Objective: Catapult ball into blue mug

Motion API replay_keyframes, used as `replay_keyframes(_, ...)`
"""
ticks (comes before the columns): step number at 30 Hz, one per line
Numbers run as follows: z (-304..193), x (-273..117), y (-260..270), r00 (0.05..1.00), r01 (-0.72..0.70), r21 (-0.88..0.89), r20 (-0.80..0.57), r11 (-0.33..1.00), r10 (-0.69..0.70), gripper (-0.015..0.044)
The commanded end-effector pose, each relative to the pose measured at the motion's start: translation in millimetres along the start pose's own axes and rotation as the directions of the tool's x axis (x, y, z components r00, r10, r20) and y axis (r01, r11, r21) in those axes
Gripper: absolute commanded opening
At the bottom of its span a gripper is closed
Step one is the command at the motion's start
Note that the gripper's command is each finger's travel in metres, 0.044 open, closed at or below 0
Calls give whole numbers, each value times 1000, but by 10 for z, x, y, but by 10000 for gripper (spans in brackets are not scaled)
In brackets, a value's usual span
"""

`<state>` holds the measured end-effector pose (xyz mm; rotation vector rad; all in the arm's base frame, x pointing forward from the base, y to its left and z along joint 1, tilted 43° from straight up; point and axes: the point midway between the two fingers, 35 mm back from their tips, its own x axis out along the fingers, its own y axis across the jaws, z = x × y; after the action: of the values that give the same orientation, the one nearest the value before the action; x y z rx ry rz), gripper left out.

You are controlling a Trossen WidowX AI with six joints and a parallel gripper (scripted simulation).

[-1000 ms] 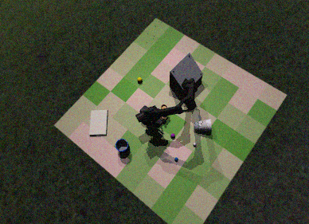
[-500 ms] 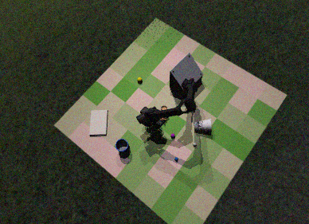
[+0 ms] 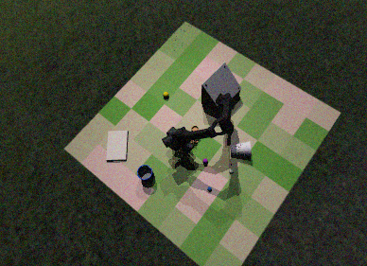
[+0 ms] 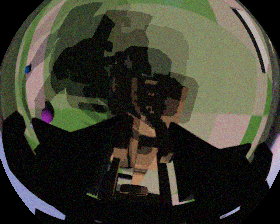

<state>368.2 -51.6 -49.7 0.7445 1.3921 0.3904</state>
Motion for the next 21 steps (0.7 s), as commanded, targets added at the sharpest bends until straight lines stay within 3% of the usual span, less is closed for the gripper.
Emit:
replay_keyframes(1, 5, -11, 2, 1000, 0, -2, 1, 1000, 0, 184)
replay_keyframes(8, 5, -11, 2, 1000, 0, -2, 1, 1000, 0, 367)
replay_keyframes(11, 31, -241, -13, 1000, 3, -1, 2, 1000, -3, 440)
replay_keyframes(16, 4, -980, -13, 1000, 3, 2, 0, 1000, -3, 440)
replay_keyframes(21, 15, -897, -53, 1000, 1, 15, 9, 1000, -1, 440)
